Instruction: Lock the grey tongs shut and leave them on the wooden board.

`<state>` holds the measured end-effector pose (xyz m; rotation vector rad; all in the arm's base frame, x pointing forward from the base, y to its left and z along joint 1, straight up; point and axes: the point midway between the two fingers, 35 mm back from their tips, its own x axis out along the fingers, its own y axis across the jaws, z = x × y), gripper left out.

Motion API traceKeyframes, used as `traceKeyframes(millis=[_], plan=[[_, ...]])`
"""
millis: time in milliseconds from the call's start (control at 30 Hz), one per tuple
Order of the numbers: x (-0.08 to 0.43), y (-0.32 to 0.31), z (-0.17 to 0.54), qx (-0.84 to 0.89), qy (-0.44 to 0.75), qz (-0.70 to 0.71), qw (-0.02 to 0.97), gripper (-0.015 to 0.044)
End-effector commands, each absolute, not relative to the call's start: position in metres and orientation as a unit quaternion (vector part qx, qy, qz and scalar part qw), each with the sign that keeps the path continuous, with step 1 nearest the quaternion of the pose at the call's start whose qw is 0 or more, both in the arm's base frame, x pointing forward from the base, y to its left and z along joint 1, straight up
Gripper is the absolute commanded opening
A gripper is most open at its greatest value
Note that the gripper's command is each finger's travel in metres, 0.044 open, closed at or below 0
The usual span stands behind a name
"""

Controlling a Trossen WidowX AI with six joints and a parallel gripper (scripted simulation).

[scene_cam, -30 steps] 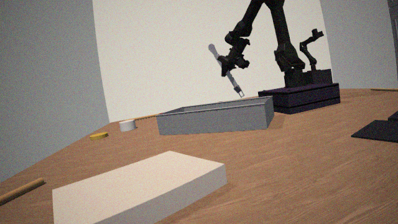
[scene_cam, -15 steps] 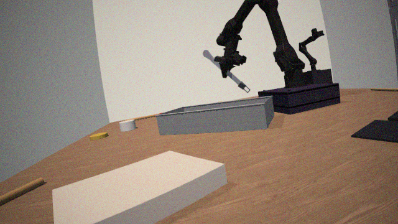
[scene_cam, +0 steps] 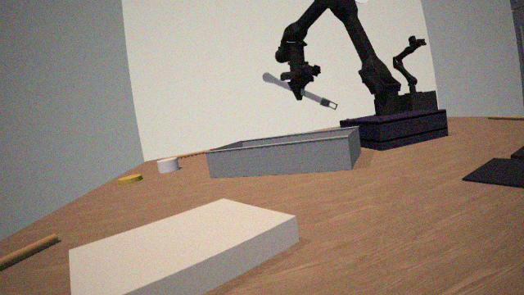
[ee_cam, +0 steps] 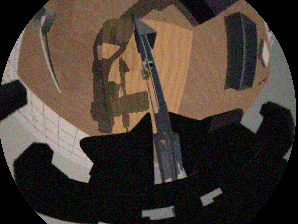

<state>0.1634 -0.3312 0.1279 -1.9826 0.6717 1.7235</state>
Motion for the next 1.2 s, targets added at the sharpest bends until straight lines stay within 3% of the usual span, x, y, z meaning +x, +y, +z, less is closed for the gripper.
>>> traceKeyframes(millis=[0,1167], plan=[[0.162,-0.328,0.133,-0.696,0.233,0.646,0.21,-0.015],[0.163,-0.331,0.1,-0.68,0.227,0.665,0.21,-0.015]])
